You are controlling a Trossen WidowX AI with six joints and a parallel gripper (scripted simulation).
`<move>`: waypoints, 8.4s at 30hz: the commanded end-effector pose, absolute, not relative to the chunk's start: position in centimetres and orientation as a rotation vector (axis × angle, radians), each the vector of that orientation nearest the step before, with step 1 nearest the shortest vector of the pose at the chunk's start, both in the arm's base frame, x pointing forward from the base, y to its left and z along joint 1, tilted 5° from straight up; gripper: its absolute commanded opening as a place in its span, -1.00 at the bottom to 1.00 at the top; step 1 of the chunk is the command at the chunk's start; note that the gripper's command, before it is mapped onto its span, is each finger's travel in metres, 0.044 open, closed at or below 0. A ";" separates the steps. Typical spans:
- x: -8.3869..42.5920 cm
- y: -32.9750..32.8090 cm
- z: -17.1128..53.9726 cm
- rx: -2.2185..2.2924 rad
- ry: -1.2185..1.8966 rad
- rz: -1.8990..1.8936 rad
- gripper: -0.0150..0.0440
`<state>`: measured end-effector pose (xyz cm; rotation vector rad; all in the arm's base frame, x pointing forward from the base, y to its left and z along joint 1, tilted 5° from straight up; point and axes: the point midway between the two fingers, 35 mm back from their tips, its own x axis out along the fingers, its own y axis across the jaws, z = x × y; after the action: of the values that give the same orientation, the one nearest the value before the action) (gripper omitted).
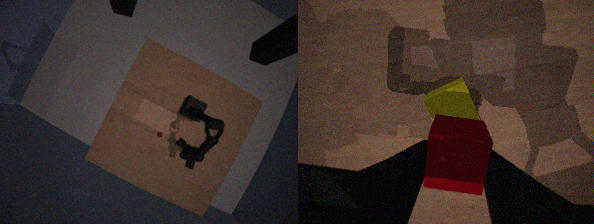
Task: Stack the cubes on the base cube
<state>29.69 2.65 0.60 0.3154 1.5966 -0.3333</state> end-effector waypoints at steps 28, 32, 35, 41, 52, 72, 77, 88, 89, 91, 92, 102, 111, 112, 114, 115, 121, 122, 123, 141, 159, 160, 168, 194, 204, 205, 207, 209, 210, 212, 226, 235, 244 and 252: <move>28.8 4.1 -2.0 0.510 1.565 -0.528 -0.14; 28.7 4.0 -2.6 0.512 1.564 -0.531 -0.14; 28.7 4.0 -2.6 0.512 1.564 -0.531 -0.14; 28.7 4.0 -2.6 0.511 1.564 -0.530 -0.14; 28.7 4.0 -2.7 0.507 1.565 -0.526 -0.14; 28.8 4.0 -1.4 0.507 1.565 -0.530 0.20; 28.8 4.0 -0.7 0.507 1.565 -0.530 0.20; 28.9 4.0 0.3 0.507 1.565 -0.530 0.20; 28.9 4.0 0.3 0.507 1.565 -0.530 0.20; 28.8 3.5 0.2 0.522 1.563 -0.544 0.38; 29.1 2.9 0.3 0.541 1.554 -0.558 0.41; 30.7 -5.1 1.9 0.744 1.460 -0.748 0.41; 30.2 -12.3 3.0 0.887 1.400 -0.928 0.41; 30.0 -13.1 3.1 0.903 1.393 -0.948 0.41; 29.6 -14.7 3.4 0.934 1.380 -0.988 0.41; 29.3 -15.5 3.5 0.949 1.372 -1.007 0.41; 28.0 -19.0 4.0 1.019 1.340 -1.095 0.41; 28.0 -19.0 4.0 1.019 1.340 -1.095 0.41; 28.0 -19.0 3.8 1.019 1.340 -1.095 0.41; 27.5 -19.0 -3.8 1.018 1.340 -1.095 0.41; 27.3 -19.1 -6.7 1.018 1.340 -1.096 0.41; 27.3 -19.1 -6.8 1.018 1.340 -1.096 0.41; 27.3 -19.1 -6.9 1.018 1.340 -1.096 -0.13; 28.3 -19.2 -2.6 1.011 1.336 -1.070 -0.14; 28.4 -19.2 -0.4 1.013 1.337 -1.078 -0.14; 28.4 -19.2 -0.2 1.014 1.337 -1.079 -0.14; 28.4 -19.2 0.2 1.014 1.337 -1.080 -0.14; 28.4 -19.2 0.6 1.015 1.338 -1.082 -0.14; 28.4 -19.2 0.9 1.015 1.338 -1.083 -0.14; 28.3 -19.1 1.3 1.015 1.338 -1.085 -0.14; 28.1 -18.9 4.0 1.019 1.340 -1.095 -0.14; 29.3 -16.7 3.9 0.961 1.372 -1.030 -0.14; 30.5 -14.0 3.8 0.892 1.408 -0.952 -0.14; 31.3 -11.5 3.7 0.829 1.439 -0.882 -0.14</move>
<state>31.10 -12.39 3.83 0.8506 1.4254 -0.9099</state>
